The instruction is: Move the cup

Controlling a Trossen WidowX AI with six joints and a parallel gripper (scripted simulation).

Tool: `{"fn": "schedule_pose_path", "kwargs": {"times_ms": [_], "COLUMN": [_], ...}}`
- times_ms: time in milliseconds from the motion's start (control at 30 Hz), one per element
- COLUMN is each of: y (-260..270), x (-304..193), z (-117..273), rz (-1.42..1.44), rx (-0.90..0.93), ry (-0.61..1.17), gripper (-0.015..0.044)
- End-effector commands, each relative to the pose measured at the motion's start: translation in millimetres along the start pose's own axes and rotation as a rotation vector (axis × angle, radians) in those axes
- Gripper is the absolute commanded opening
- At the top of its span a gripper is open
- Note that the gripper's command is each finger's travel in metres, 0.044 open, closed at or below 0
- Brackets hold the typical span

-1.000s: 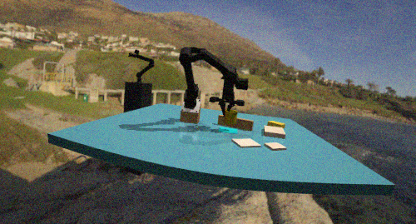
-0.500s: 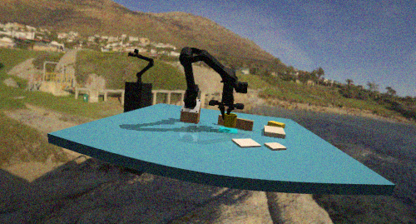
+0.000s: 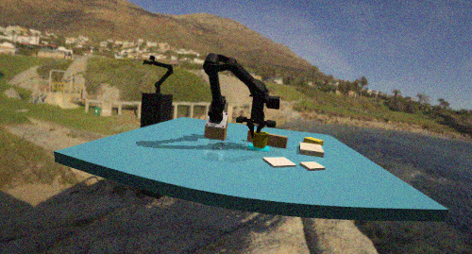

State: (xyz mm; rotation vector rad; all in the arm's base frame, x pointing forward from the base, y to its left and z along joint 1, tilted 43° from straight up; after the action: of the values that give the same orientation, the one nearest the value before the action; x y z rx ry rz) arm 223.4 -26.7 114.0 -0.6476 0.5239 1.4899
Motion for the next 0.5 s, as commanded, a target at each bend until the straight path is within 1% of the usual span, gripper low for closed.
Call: {"fn": "schedule_pose_path", "kwargs": {"times_ms": [0, 333, 467], "y": [-0.1, -0.1, -0.1], "x": [0.0, 0.0, 0.0], "z": [0.3, 0.3, 0.3], "rz": [0.000, 0.000, 0.000], "rx": [0.000, 0.000, 0.000], "ry": [0.000, 0.000, 0.000], "gripper": [0.0000, 0.0000, 0.0105]}}
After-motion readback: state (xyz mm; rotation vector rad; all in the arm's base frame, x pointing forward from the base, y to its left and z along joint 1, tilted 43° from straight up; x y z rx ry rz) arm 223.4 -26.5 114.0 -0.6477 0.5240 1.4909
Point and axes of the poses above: the point midway between the two fingers, 35 mm back from their tips, its own z axis back along the fingers, its own y axis across the jaws, x = y × z, the point moved 8 cm from there along z, back along the fingers, and after that the axes turned 6 degrees about z, right-handed, at the moved point
